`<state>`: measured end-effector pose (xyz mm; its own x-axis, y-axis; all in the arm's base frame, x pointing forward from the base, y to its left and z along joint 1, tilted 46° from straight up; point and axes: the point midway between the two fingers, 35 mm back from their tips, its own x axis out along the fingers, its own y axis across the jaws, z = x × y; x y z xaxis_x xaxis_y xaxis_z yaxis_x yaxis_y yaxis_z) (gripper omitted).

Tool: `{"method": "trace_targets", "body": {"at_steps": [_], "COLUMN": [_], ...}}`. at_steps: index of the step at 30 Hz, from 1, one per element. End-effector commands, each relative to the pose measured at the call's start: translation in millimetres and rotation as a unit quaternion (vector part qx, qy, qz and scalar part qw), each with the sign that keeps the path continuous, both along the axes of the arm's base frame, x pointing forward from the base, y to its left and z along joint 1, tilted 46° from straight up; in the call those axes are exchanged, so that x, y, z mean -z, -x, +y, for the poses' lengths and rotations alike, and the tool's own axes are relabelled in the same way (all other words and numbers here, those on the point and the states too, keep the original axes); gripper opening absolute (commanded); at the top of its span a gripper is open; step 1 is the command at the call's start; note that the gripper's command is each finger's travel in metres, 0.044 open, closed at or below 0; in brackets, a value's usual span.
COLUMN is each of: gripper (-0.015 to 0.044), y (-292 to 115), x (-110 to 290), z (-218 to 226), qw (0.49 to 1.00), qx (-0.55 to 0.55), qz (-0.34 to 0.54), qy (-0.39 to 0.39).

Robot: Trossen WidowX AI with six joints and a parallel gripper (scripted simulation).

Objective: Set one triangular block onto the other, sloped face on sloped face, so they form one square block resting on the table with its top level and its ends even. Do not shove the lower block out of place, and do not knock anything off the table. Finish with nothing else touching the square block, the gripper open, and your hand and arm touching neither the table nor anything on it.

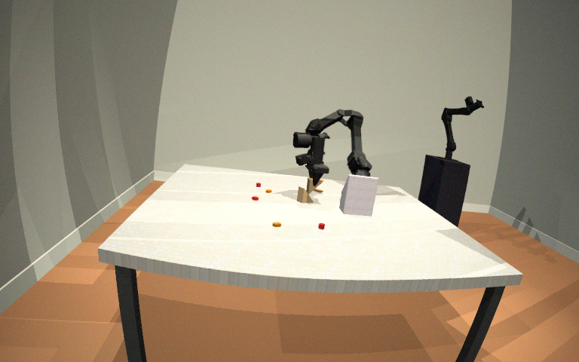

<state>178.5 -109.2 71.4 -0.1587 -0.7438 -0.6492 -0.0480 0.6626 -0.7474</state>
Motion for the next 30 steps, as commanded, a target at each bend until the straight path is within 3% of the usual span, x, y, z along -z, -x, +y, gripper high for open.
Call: {"method": "trace_targets", "body": {"at_steps": [1, 15, 30], "gripper": [0.0, 0.0, 0.0], "y": [-0.2, -0.9, -1.6], "x": [1.1, 2.6, 4.2], "z": [-0.1, -1.6, -3.3], "qw": [0.997, 0.949, 0.836], "qx": [0.049, 0.204, 0.359], "qz": [-0.058, -0.235, -0.408], "qy": [0.008, 0.04, 0.071]}}
